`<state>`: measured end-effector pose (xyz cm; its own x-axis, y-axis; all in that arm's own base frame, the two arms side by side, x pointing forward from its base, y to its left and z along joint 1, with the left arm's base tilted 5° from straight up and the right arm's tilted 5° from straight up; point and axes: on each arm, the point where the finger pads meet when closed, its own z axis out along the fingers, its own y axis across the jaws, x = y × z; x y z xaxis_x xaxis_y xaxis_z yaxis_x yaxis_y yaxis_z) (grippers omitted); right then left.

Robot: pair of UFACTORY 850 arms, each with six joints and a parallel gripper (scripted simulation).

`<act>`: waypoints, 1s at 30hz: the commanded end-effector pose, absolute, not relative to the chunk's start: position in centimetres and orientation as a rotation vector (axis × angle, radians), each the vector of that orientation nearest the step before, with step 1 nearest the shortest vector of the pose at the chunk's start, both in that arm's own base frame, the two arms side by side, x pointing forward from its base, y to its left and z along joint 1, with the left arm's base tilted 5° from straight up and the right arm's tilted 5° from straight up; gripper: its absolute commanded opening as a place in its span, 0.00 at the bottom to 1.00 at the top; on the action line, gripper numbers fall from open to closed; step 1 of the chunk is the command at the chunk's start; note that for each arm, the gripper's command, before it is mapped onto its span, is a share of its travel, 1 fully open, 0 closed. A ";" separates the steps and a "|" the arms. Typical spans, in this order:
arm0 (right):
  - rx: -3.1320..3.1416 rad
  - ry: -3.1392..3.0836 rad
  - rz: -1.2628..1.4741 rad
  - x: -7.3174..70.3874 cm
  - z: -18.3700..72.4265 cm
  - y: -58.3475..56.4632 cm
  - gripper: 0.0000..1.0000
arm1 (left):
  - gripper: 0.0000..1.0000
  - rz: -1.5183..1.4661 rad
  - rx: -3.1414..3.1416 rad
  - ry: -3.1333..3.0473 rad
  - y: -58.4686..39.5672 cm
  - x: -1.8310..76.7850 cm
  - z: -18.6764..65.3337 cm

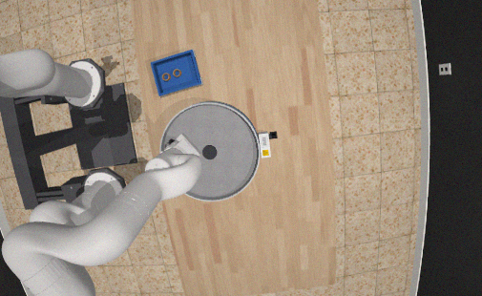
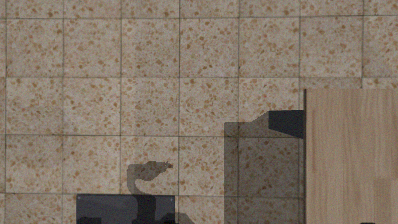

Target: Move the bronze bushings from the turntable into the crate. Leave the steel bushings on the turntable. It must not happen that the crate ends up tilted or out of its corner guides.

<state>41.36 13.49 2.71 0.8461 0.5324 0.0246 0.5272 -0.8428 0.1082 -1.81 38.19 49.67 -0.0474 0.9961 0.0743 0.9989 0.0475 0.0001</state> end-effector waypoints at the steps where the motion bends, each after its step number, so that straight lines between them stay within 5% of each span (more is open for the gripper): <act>1: 2.934 0.844 0.032 44.0 2.9 12.6 0.00 | 1.00 -0.082 -2.129 -2.233 38.2 -1.8 49.8; 30: 2.934 0.844 0.032 50.4 3.4 10.2 0.00 | 1.00 -0.082 -2.129 -2.233 38.2 -1.8 49.8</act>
